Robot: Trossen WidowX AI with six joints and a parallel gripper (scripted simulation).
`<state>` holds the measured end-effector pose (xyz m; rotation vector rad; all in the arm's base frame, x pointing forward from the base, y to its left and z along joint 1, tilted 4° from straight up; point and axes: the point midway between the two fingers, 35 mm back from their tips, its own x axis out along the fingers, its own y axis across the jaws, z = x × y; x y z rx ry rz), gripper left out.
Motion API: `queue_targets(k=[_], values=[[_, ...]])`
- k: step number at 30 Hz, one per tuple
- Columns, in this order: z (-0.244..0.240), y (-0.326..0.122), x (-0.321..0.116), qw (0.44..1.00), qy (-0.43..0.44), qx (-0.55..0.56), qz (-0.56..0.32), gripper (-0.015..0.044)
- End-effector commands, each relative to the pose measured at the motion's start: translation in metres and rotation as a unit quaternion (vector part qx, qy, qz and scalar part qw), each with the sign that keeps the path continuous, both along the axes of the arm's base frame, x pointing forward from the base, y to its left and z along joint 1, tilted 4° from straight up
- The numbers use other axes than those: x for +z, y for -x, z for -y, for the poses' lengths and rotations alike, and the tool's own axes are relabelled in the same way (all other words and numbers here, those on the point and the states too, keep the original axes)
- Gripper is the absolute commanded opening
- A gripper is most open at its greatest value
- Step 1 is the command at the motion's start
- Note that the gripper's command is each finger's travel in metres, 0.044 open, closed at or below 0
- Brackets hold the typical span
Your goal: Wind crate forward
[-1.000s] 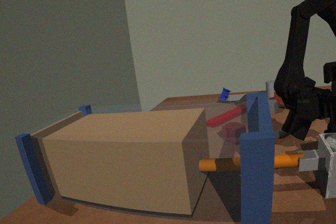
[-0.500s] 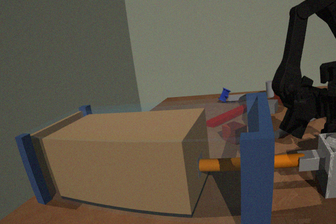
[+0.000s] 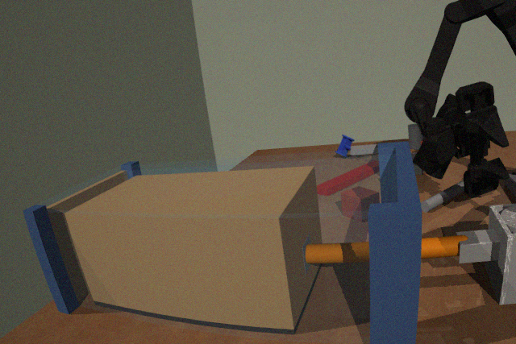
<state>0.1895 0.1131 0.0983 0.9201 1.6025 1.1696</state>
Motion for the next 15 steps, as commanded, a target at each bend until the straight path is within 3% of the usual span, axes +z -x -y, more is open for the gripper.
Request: queue_targets(k=[1,15], values=[[0.0042,-0.0001,0.0006,1.0,0.006,-0.001,-0.003,0.024],[0.0041,-0.0004,0.002,1.0,0.007,-0.002,-0.003,0.024]])
